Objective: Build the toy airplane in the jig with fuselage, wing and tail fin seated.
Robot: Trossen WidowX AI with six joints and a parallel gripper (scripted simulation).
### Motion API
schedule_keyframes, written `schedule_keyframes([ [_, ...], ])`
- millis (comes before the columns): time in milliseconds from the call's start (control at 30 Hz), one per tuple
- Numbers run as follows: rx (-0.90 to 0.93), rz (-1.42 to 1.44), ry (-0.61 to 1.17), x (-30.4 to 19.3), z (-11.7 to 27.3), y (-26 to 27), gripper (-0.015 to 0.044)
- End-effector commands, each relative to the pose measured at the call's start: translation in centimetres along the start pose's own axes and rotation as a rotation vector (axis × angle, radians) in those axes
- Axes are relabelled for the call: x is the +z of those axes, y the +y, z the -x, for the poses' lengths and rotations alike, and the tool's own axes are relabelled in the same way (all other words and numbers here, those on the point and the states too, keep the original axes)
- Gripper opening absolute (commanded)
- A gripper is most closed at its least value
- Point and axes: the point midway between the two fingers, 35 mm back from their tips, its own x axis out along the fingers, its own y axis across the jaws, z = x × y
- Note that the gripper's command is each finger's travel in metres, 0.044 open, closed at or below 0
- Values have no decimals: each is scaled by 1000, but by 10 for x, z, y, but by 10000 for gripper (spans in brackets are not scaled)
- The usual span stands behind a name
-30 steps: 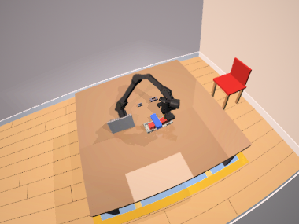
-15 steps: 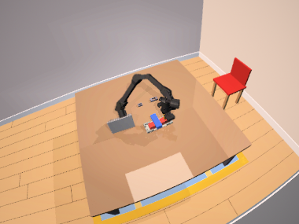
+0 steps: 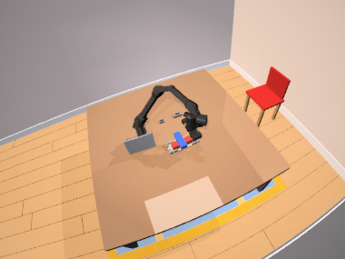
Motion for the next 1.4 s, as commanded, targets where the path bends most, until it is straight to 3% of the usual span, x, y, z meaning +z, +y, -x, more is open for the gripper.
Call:
schedule_keyframes([
  [0,1,-4,0,0,0,0,65],
  [433,0,-4,1,0,40,0,65],
  [1367,0,-4,1,0,13,0,65],
])
